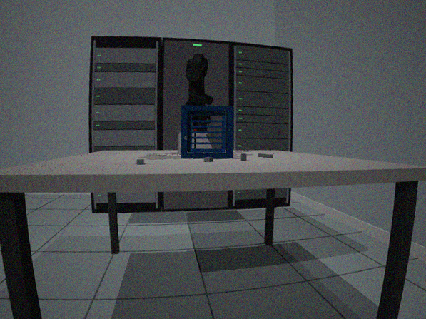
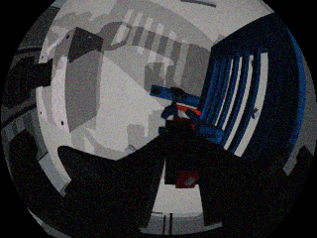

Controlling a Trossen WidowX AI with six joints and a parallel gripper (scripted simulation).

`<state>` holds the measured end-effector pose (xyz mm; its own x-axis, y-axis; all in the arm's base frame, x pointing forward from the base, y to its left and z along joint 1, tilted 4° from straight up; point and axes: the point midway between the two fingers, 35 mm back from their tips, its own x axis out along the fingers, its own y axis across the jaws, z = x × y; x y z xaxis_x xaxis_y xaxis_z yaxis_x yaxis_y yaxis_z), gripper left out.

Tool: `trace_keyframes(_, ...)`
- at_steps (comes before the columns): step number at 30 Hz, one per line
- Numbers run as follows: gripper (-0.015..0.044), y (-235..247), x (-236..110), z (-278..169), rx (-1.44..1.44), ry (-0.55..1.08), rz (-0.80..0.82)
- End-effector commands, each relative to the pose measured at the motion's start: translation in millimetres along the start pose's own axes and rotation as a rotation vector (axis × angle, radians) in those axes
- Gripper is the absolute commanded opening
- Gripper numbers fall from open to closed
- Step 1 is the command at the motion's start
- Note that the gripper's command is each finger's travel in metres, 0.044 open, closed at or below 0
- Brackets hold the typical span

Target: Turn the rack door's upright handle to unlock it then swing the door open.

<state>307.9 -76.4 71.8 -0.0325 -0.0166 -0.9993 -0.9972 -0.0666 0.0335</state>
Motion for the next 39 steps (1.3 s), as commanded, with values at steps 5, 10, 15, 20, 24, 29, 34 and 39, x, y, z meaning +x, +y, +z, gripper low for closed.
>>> trace_keyframes(5, 0.0028, 0.0, 0.5, 0.7, -0.001, -0.005, 0.0)
trace_keyframes(10, 0.0009, 0.0, 0.5, 0.7, -0.001, -0.005, 0.0)
trace_keyframes(15, 0.0009, 2.1, 0.4, 2.2, 0.069, -0.005, 0.0)
trace_keyframes(20, 0.0009, 5.4, 0.4, 4.4, 0.172, -0.005, 0.001)
trace_keyframes(24, 0.0009, 8.1, 0.4, 6.3, 0.253, -0.005, 0.001)
trace_keyframes(29, 0.0009, 12.2, 0.5, 9.4, 0.352, -0.005, 0.002)
trace_keyframes(34, 0.0009, 17.6, 0.5, 13.9, 0.45, -0.005, 0.002)
trace_keyframes(39, 0.0009, 23.9, 0.5, 19.6, 0.544, -0.006, 0.003)
